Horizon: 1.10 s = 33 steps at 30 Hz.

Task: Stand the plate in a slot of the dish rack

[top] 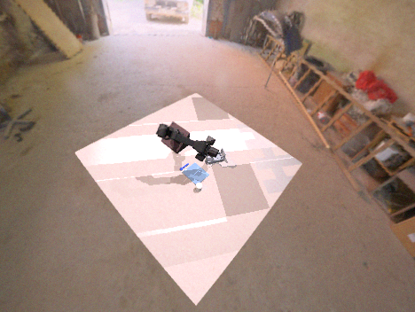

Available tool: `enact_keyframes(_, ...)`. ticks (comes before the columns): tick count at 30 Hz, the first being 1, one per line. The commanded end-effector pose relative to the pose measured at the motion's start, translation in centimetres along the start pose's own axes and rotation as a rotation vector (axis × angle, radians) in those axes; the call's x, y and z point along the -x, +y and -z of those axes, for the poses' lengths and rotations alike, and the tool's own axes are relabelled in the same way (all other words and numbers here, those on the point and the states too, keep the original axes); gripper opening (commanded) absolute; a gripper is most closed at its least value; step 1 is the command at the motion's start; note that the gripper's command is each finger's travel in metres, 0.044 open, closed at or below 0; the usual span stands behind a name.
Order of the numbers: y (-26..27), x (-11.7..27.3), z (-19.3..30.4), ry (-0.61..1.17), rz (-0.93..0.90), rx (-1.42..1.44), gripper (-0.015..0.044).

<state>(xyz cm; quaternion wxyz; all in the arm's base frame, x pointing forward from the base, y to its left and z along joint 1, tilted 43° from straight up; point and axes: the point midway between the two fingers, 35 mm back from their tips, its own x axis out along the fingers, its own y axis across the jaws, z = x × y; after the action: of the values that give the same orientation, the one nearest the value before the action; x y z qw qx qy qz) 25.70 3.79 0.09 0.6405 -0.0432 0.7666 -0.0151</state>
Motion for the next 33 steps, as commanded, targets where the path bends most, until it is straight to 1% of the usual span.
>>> enact_keyframes(1, -0.2, -0.5, 0.0, -0.021, -0.064, 0.068, 0.0000)
enact_keyframes(9, -0.6, -1.6, -0.3, -0.095, -0.186, 0.222, 0.0000)
enact_keyframes(18, -1.2, -2.5, -0.7, -0.223, -0.293, 0.398, 0.0000)
enact_keyframes(33, -2.5, -3.0, -1.0, -0.516, -0.370, 0.692, 0.0000)
